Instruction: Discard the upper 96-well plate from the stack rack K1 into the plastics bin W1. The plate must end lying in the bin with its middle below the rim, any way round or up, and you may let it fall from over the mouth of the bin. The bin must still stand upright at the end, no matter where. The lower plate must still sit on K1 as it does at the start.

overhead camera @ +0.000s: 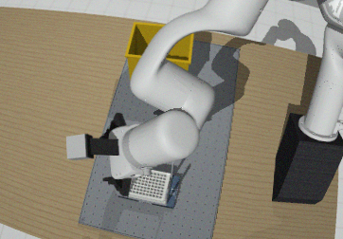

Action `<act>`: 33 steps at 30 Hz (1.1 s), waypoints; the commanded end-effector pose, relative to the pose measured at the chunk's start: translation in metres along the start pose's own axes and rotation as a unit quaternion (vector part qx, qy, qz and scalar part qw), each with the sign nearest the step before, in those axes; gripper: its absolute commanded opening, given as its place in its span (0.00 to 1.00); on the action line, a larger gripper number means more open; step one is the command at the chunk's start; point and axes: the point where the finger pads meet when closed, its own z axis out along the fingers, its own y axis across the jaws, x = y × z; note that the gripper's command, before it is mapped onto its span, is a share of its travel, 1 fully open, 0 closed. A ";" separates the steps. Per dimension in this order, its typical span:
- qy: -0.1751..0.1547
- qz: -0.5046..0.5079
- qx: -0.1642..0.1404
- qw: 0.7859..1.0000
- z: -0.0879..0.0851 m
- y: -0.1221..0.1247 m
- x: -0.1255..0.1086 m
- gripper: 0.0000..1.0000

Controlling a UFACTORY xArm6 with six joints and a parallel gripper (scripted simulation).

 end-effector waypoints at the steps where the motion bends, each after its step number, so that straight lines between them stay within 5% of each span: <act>1: -0.054 0.038 0.002 0.998 -0.008 0.010 -0.010 1.00; 20: -0.263 0.171 0.074 0.947 -0.053 0.000 -0.049 1.00; 33: -0.264 0.172 0.074 0.946 -0.053 0.000 -0.049 1.00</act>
